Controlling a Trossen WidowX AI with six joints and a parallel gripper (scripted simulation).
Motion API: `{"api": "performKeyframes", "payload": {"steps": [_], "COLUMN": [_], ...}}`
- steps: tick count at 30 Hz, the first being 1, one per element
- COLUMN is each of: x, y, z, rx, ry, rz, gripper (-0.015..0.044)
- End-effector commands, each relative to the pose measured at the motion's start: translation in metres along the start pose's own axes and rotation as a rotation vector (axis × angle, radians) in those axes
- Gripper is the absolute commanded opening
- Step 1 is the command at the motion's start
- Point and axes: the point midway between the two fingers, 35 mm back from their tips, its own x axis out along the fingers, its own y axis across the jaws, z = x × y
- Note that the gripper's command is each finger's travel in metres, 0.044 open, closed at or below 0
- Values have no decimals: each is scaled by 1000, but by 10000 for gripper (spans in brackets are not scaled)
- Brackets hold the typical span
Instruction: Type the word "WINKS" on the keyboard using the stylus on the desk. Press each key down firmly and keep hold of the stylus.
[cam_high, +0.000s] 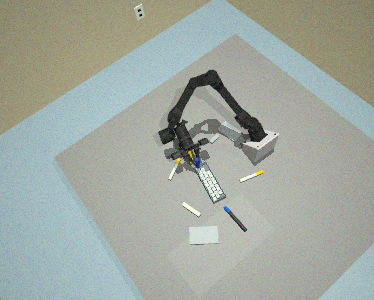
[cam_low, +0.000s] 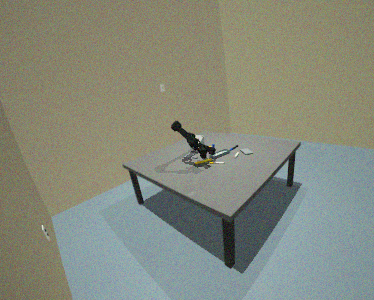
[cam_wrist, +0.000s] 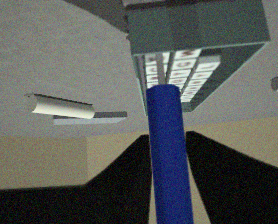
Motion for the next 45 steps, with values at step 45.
{"api": "performKeyframes", "payload": {"steps": [45], "x": [61], "y": [-16], "z": [-77], "rx": [-6], "ry": [6], "rz": [-1], "gripper": [0]}}
